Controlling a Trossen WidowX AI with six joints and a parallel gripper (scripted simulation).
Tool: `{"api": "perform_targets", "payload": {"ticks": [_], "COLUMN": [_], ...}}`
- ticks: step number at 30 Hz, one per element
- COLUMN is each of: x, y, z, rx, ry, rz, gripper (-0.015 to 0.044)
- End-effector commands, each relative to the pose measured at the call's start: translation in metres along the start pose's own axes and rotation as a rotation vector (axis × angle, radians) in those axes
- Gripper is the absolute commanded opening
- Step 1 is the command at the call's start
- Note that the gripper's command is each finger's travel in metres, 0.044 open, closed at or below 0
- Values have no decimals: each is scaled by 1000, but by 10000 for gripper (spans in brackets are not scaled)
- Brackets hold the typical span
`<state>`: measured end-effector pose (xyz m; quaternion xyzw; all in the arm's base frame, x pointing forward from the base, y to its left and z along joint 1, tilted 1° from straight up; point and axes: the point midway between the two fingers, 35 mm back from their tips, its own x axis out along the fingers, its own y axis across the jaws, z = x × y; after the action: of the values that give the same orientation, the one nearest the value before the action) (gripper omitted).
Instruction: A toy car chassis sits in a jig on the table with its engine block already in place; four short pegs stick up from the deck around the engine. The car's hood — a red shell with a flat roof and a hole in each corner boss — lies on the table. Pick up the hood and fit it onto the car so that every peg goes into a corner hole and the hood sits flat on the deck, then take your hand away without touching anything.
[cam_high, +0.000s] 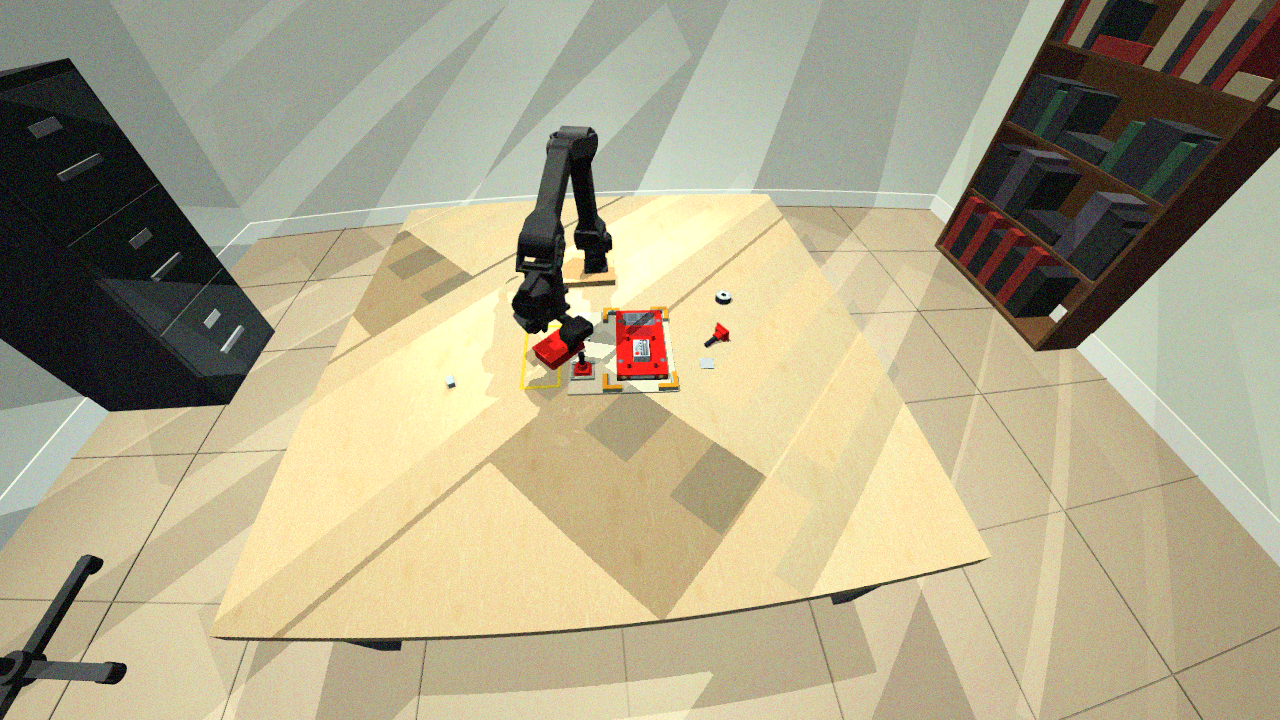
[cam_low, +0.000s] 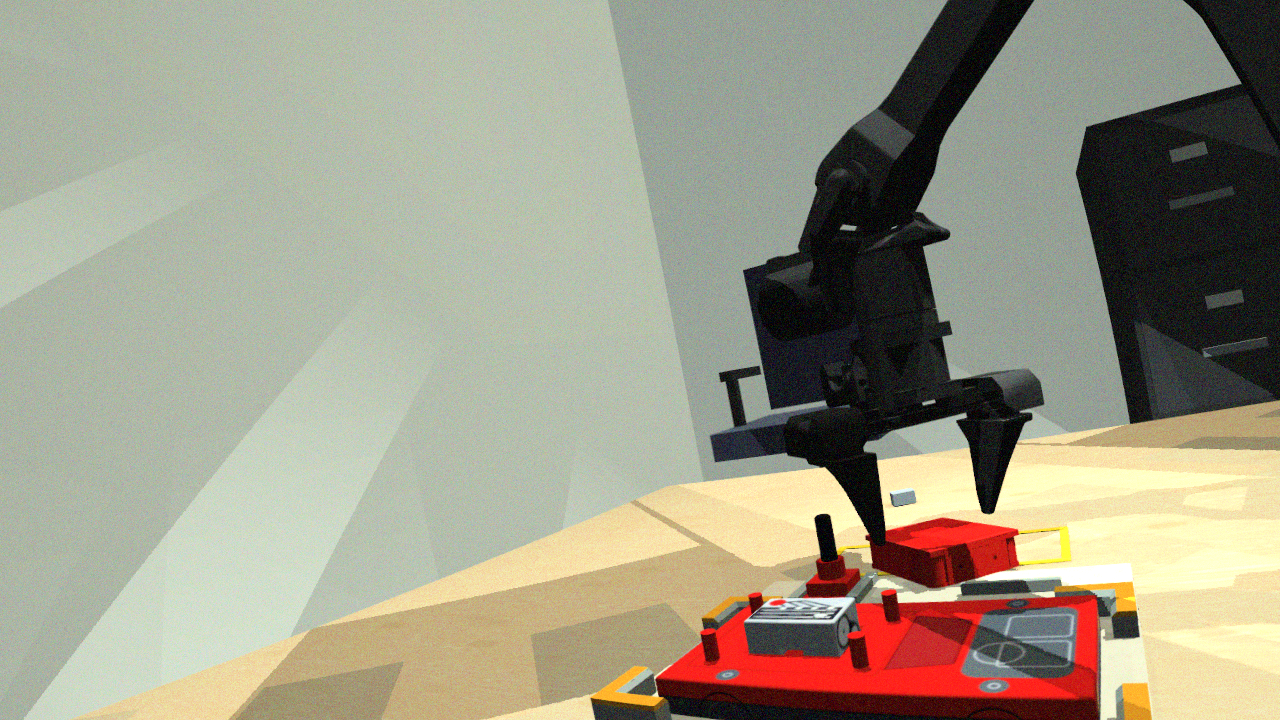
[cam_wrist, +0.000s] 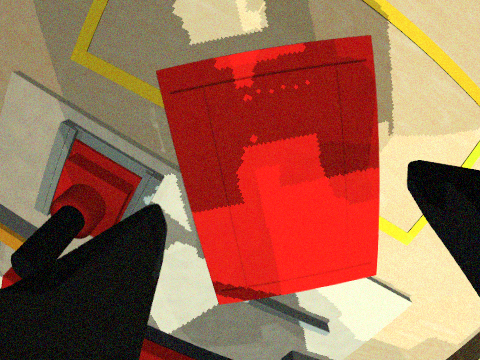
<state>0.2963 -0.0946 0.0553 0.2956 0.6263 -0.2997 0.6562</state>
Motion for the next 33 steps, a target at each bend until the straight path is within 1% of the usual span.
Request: {"api": "perform_targets", "payload": {"ticks": [1, 33], "x": [4, 19], "y": [0, 0], "z": [-1, -1], "rx": [3, 3], "ry": [7, 7], "rz": [0, 0], "gripper": [440, 440]}}
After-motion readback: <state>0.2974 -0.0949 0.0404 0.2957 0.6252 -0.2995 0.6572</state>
